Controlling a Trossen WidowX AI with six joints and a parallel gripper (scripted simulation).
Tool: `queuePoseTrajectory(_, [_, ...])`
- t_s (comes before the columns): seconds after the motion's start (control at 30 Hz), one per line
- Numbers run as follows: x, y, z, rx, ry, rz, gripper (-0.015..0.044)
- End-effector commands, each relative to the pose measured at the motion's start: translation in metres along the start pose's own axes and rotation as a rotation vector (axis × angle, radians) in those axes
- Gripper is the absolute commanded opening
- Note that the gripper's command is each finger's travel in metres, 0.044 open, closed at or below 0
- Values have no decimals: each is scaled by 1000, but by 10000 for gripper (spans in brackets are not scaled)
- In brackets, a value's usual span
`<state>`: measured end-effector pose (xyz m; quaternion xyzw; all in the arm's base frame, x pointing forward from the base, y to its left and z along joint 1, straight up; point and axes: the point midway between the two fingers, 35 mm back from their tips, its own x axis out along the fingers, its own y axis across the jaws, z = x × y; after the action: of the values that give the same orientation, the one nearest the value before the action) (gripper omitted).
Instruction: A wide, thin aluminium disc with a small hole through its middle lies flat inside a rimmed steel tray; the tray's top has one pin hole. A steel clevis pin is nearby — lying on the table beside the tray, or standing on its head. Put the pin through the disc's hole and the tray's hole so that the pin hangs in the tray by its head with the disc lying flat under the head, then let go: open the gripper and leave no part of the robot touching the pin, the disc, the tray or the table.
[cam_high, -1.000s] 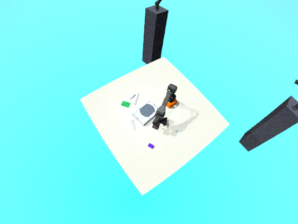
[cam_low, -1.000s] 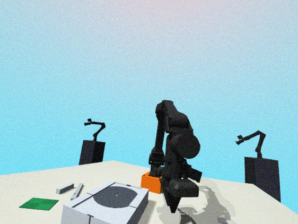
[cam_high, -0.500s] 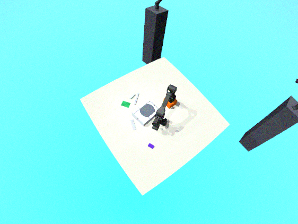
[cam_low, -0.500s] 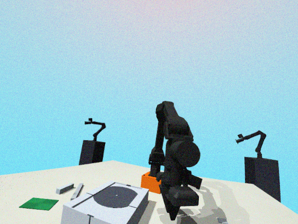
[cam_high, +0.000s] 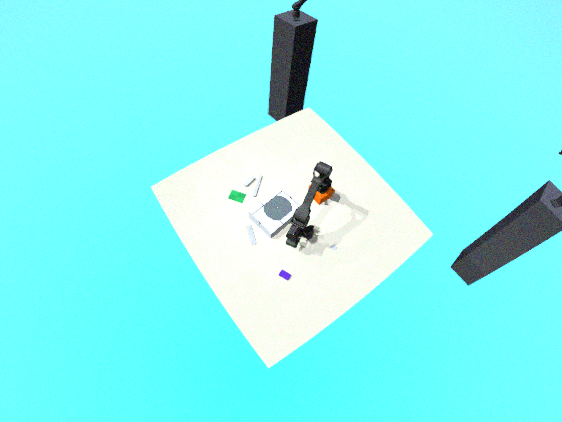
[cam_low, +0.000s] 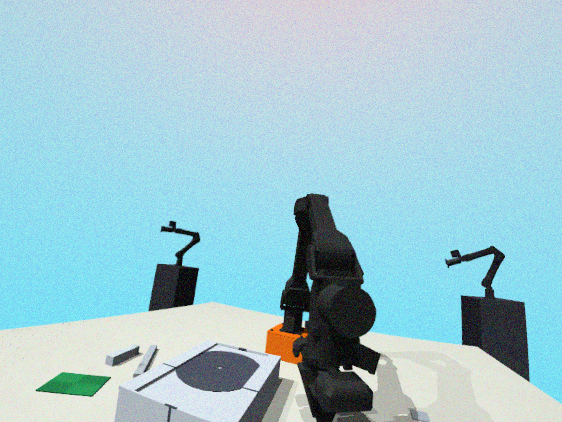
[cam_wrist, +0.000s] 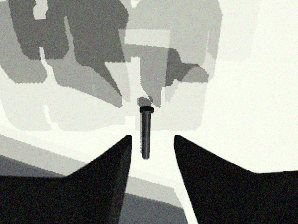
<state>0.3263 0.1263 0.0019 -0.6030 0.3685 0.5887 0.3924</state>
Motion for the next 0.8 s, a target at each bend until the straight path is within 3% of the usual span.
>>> queuePoseTrajectory(0.0, [11, 4, -1, -5, 2, 17, 160])
queuePoseTrajectory(0.77, [33, 4, -2, -5, 2, 17, 160])
